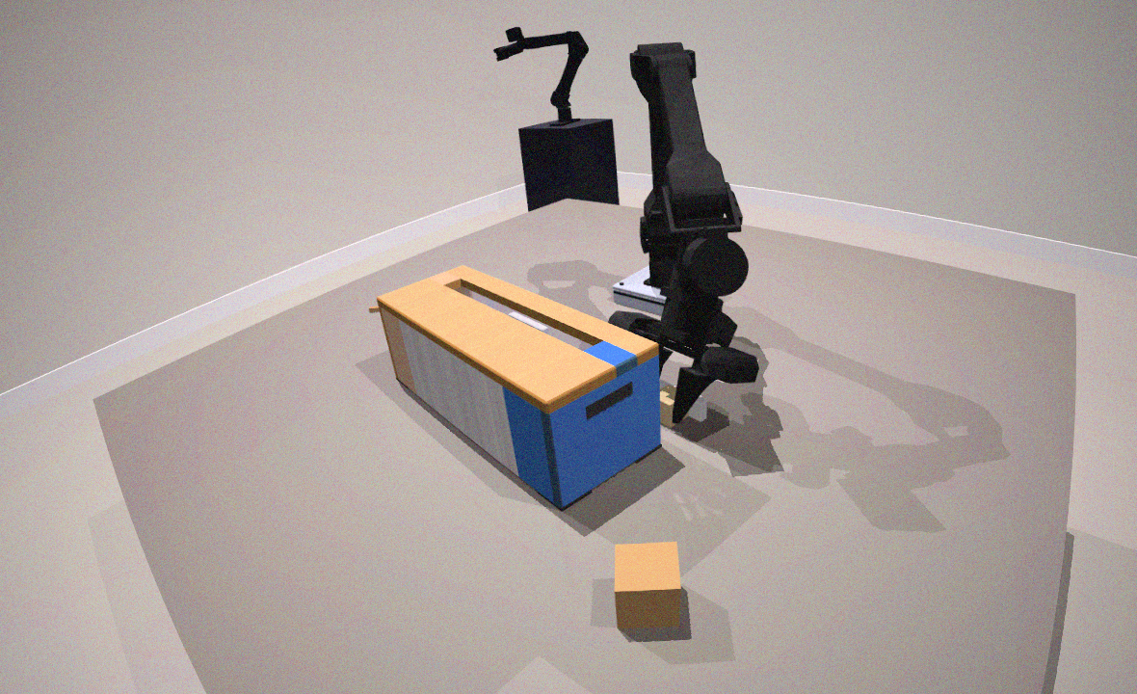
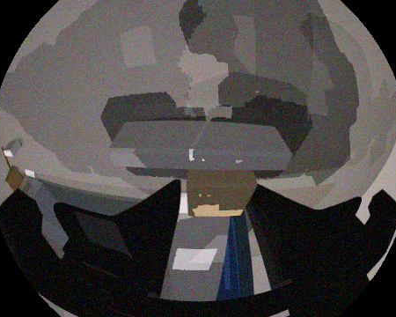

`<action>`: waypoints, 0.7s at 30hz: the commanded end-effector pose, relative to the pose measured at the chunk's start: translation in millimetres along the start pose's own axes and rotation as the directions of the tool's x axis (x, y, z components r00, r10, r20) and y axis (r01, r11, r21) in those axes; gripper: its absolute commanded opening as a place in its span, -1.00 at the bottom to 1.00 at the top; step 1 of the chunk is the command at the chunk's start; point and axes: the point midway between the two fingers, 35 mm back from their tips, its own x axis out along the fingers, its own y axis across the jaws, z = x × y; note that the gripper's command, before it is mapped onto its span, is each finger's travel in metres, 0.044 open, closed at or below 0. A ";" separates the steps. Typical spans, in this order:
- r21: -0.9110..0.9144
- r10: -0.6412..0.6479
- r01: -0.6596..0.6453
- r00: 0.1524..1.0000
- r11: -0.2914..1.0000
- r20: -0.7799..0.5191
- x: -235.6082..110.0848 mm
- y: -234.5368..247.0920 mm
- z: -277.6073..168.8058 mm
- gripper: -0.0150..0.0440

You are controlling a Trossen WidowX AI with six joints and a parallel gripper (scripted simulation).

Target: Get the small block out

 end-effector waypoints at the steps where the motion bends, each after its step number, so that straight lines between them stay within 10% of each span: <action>1: 0.003 0.003 -0.003 1.000 1.000 -0.001 1.2 0.7 0.7 -0.06; 8: 0.030 -0.005 0.006 1.000 1.000 -0.016 -5.1 -2.2 -4.5 -0.49; 21: -0.003 0.001 -0.001 1.000 1.000 -0.001 -56.9 0.5 -25.1 -0.49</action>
